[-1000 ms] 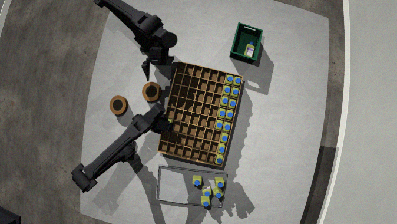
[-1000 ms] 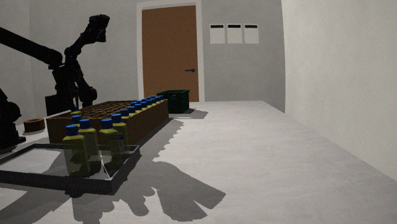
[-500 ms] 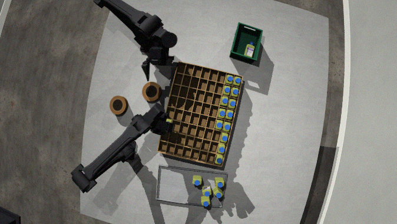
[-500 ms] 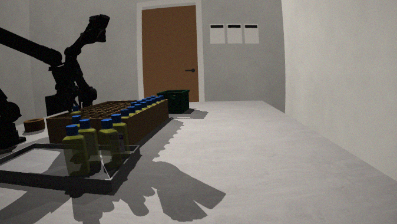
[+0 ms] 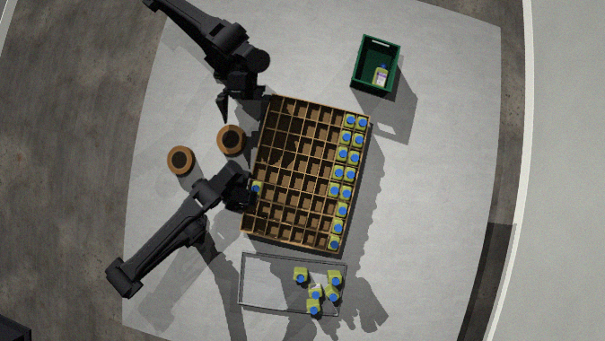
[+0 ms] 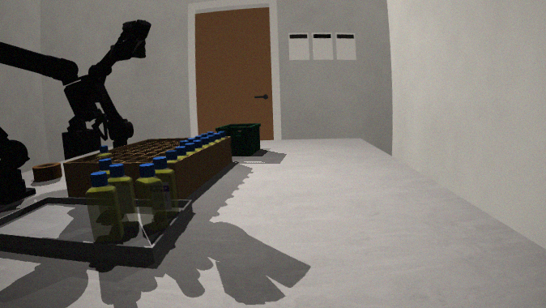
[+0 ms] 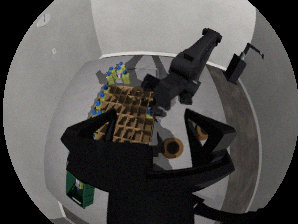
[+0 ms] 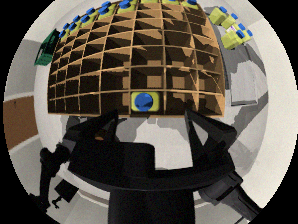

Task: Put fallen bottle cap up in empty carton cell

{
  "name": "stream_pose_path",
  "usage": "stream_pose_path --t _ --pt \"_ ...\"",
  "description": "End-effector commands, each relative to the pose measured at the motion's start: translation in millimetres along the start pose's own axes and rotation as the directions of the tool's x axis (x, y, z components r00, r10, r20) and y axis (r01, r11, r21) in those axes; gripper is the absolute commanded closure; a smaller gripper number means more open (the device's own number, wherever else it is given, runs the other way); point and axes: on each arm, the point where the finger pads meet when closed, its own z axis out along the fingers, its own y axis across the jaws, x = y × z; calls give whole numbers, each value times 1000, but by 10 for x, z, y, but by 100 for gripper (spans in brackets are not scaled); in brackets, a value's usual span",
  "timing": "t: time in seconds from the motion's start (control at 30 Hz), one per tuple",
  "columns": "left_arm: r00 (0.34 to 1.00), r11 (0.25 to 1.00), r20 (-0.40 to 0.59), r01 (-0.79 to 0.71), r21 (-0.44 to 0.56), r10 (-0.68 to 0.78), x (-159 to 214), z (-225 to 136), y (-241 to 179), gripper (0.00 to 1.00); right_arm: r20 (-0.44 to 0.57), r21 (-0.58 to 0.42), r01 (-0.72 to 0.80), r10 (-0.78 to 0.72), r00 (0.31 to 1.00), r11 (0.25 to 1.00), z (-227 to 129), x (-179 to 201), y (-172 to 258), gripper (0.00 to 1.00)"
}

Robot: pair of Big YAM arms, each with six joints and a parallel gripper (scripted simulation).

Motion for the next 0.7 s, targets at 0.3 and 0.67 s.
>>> stream_pose_path --t 0.3,0.67 --pt "1000 1000 14 -18 -4 18 -102 -34 7 0 9 -6 -13 13 1000 1000 -369 -82 225 0" --pt "1000 1000 14 -18 -4 18 -102 -34 7 0 10 -2 -24 24 1000 1000 -362 -108 208 0"
